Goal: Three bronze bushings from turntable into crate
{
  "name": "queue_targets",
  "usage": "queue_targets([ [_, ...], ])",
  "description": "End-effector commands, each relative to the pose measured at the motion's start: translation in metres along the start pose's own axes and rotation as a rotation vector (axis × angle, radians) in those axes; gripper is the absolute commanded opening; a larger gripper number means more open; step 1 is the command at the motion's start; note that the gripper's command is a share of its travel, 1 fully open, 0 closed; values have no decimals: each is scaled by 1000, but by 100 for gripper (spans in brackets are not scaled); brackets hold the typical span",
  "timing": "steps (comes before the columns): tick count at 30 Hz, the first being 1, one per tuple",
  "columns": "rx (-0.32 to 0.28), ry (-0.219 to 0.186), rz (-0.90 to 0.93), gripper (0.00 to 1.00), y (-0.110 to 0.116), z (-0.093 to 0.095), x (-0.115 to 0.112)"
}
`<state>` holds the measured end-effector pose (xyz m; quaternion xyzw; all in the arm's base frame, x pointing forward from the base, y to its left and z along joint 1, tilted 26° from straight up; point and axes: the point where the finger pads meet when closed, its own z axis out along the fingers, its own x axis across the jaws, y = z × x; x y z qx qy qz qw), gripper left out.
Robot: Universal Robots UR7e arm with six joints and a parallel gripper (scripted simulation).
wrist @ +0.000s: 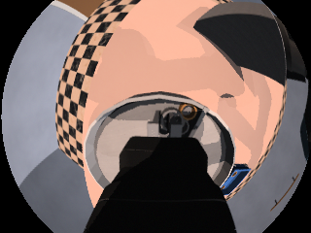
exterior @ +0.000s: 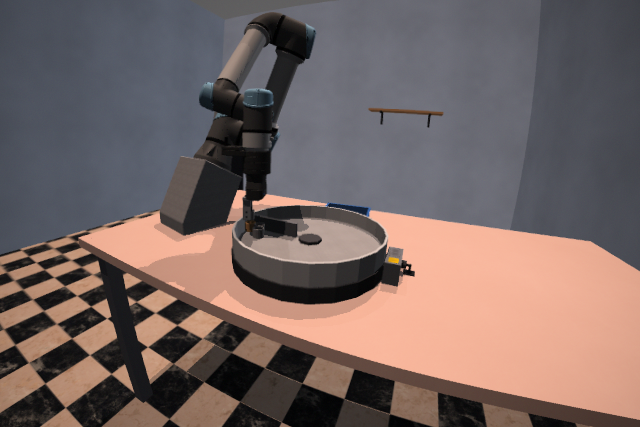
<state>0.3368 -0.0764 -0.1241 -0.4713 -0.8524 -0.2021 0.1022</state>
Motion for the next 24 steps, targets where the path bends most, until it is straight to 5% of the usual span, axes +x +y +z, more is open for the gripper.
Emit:
queue_targets([
  [1,0,-1,0,0,0,-18,0],
  [14,0,-1,0,0,0,-23,0],
  [19,0,-1,0,0,0,-48,0],
  [24,0,-1,0,0,0,-48,0],
])
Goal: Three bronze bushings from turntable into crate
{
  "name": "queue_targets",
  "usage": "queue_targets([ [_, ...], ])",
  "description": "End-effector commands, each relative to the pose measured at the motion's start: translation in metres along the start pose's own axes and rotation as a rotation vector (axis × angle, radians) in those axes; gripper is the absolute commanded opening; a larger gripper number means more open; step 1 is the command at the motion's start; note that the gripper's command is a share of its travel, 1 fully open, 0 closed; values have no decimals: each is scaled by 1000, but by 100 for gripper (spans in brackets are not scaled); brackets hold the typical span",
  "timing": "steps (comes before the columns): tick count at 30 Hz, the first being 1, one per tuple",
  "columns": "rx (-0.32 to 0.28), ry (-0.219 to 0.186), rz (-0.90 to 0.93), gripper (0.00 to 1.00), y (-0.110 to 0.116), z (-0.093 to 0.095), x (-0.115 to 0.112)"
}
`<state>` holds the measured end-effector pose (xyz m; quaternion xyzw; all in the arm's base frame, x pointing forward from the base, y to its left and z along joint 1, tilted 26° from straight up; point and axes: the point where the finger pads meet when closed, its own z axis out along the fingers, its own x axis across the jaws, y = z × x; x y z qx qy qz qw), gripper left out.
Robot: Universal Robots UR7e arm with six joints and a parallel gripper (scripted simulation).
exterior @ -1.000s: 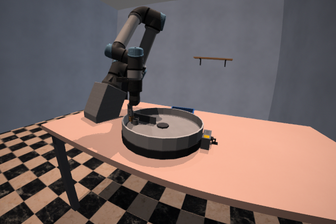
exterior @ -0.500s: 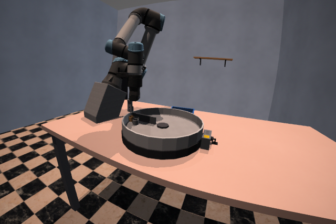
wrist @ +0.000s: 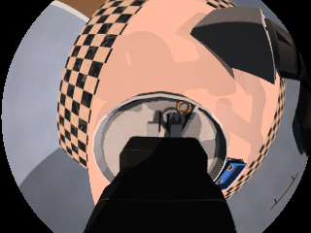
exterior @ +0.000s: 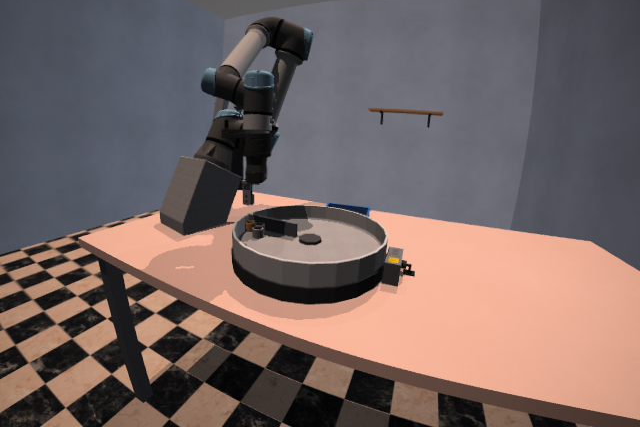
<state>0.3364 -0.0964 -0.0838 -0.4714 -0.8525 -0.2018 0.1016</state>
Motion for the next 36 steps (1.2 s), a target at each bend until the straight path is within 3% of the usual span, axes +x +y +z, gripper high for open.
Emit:
queue_targets([
  [1,0,0,0,0,0,-3,0],
  [7,0,0,0,0,0,-3,0],
  [12,0,0,0,0,59,-3,-6],
  [24,0,0,0,0,59,-3,-6],
  [29,0,0,0,0,118,-3,-13],
  [36,0,0,0,0,118,-3,-13],
])
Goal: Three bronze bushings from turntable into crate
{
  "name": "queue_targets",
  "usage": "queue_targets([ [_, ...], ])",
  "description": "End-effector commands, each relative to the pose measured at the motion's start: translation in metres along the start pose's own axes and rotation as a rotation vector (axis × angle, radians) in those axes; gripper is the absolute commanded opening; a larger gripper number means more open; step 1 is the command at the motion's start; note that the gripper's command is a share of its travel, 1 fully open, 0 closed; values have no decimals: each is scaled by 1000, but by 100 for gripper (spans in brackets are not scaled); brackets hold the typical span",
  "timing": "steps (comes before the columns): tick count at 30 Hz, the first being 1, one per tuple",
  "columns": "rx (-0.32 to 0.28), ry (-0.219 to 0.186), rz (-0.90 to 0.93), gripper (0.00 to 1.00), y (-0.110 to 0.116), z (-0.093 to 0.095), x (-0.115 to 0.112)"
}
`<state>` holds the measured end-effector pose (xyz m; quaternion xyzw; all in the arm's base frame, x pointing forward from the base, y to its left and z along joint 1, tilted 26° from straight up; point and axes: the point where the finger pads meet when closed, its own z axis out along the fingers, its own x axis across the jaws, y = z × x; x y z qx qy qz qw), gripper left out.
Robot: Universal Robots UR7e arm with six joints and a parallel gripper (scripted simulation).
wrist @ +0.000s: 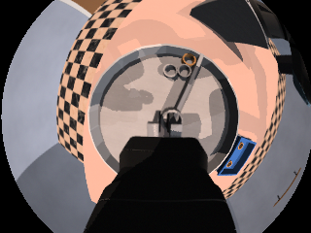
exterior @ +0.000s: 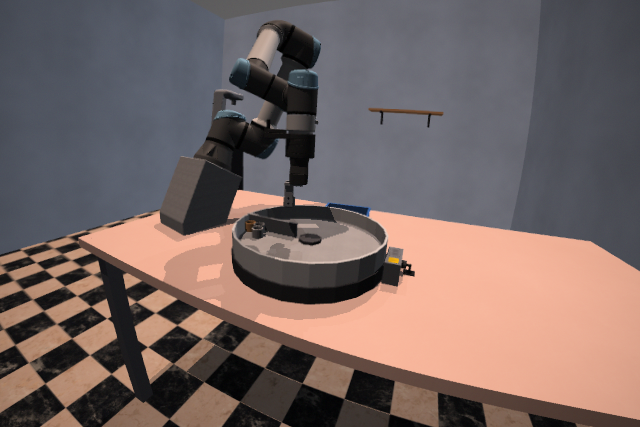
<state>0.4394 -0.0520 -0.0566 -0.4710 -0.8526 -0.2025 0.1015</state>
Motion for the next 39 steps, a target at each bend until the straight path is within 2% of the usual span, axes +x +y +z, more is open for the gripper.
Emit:
queue_targets([
  [1,1,-1,1,0,3,0,-1],
  [5,1,-1,1,0,3,0,-1],
  [10,1,-1,1,0,61,0,-7],
  [22,1,-1,1,0,61,0,-7],
  [27,0,-1,1,0,61,28,-8],
  [39,0,-1,1,0,61,28,-8],
])
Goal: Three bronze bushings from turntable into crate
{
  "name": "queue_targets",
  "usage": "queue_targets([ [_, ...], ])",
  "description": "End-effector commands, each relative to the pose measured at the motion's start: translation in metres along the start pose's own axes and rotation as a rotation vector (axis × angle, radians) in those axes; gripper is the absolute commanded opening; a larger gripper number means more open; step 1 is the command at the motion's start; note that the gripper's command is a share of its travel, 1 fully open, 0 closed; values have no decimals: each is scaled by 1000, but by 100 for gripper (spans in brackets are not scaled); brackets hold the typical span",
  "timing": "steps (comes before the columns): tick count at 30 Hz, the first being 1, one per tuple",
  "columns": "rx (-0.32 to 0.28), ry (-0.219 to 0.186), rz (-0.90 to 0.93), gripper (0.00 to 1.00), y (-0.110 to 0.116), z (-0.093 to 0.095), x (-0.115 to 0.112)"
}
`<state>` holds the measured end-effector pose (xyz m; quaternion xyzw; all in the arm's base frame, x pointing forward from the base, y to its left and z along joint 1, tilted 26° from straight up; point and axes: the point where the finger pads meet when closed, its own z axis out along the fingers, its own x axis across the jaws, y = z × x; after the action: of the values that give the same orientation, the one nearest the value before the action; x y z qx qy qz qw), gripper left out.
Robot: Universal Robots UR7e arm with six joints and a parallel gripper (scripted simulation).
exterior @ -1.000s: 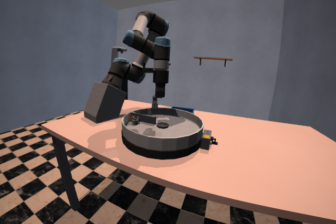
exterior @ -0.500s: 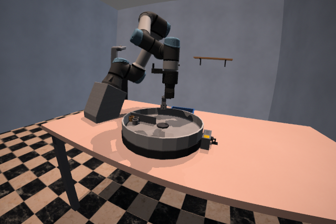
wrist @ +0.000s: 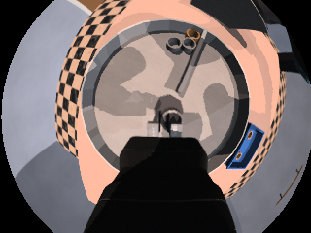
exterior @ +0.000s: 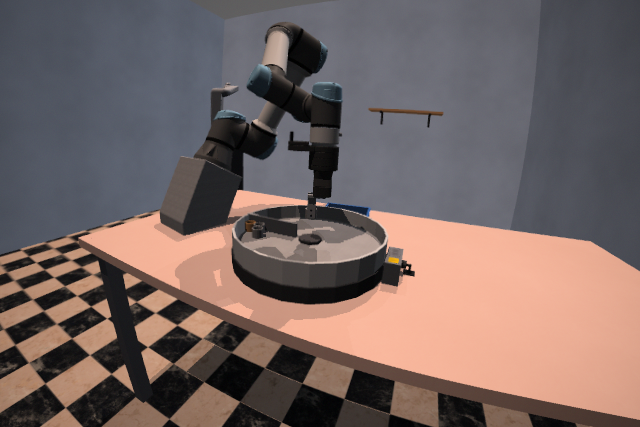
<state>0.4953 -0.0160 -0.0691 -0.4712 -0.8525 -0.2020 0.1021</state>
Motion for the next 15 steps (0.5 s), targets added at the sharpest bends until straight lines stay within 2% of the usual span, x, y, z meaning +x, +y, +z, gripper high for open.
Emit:
queue_targets([
  [1,-1,-1,0,0,0,5,0],
  [5,-1,-1,0,0,1,27,-1],
  [15,-1,-1,0,0,1,27,-1],
])
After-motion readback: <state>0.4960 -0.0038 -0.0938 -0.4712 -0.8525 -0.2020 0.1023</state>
